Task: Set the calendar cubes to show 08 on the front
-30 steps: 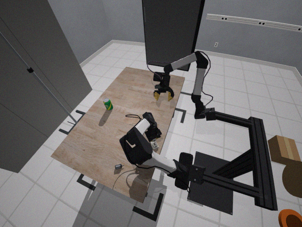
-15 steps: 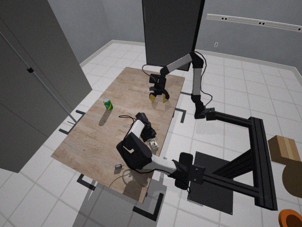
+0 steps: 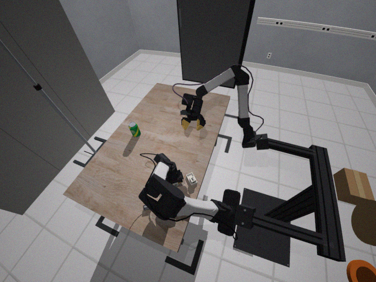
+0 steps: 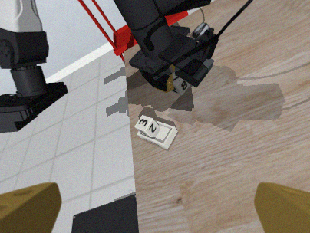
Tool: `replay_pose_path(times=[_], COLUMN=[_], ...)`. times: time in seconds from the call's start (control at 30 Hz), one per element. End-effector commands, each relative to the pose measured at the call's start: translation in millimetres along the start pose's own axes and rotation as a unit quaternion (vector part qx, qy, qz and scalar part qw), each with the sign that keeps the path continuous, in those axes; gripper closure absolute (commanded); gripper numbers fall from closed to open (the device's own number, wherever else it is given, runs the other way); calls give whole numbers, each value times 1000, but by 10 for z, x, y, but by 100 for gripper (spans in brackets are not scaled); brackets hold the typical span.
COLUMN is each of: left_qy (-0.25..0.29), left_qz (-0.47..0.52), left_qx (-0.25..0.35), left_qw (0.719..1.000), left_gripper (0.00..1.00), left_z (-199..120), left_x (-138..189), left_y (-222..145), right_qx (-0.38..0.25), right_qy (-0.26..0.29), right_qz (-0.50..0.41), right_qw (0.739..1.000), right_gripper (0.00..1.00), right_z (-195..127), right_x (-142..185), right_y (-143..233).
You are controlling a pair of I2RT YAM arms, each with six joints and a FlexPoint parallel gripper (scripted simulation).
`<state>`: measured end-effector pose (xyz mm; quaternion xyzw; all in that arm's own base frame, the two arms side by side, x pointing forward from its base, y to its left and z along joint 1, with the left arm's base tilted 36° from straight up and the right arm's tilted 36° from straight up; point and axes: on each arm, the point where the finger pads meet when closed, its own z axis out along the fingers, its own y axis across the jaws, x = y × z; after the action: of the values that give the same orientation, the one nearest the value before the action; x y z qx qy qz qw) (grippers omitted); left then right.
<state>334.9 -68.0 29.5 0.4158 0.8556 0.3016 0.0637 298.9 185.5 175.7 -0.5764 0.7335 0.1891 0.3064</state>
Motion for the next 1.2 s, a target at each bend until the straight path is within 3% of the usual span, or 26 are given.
replay_pose_path(times=[0.0,0.47,1.03,1.1,1.13,1.17], left_qy=[-37,-23,-25,-21,-25,-27], left_qz=[43,54,56,55,54,53], left_qx=[-9,-5,-8,-7,-8,-12], left_qw=[998,998,998,998,998,998], left_gripper=[79,79,79,57,55,44], left_z=[-3,146,255,250,241,187], left_x=[-28,84,61,77,74,78], left_y=[179,229,231,233,238,233], right_qx=[28,26,32,32,32,32], right_qy=[-18,-14,-19,-19,-19,-19], right_qz=[-14,-2,-8,-8,-8,-8], right_qw=[999,1000,999,999,999,999], right_gripper=[0,0,0,0,0,0], right_z=[27,195,143,143,143,143], right_x=[-213,-235,-275,-275,-275,-275], right_y=[-167,-253,-251,-251,-251,-251])
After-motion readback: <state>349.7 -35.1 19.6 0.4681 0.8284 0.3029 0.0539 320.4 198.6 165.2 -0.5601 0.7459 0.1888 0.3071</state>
